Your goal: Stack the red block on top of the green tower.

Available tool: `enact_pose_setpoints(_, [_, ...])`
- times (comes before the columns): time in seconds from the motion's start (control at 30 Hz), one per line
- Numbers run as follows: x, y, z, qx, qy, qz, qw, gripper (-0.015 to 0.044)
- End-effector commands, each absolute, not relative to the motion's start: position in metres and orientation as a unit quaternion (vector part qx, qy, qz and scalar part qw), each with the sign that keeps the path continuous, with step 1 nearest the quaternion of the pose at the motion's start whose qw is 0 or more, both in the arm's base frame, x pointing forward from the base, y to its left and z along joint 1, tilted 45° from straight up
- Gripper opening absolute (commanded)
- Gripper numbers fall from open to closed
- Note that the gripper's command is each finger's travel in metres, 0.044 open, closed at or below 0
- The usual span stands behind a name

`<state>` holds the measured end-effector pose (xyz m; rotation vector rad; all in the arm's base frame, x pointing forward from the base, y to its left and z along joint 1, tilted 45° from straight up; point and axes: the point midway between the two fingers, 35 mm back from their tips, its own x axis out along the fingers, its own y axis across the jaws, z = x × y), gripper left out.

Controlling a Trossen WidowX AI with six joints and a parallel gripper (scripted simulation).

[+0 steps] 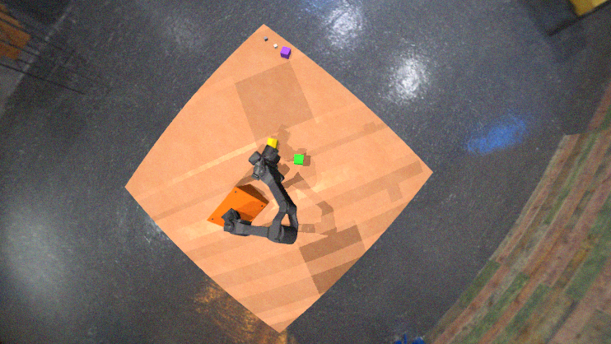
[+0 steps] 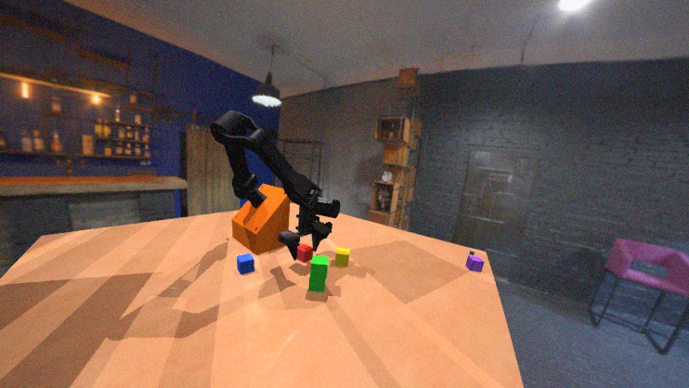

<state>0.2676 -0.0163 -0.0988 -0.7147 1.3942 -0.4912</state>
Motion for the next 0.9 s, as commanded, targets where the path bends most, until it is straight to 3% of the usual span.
enact_pose_setpoints(0.0, [0.2644, -0.0207, -0.1019, -0.324, 0.624, -0.218, 0.677, 0.0440])
enact_pose_setpoints(0.43, [0.2644, -0.0204, -0.1016, -0.324, 0.624, -0.218, 0.677, 0.0440])
enact_pose_setpoints(0.77, [0.2644, -0.0204, -0.1016, -0.324, 0.624, -0.218, 0.677, 0.0177])
enact_pose_setpoints(0.87, [0.2644, -0.0204, -0.1016, -0.324, 0.624, -0.218, 0.677, 0.0157])
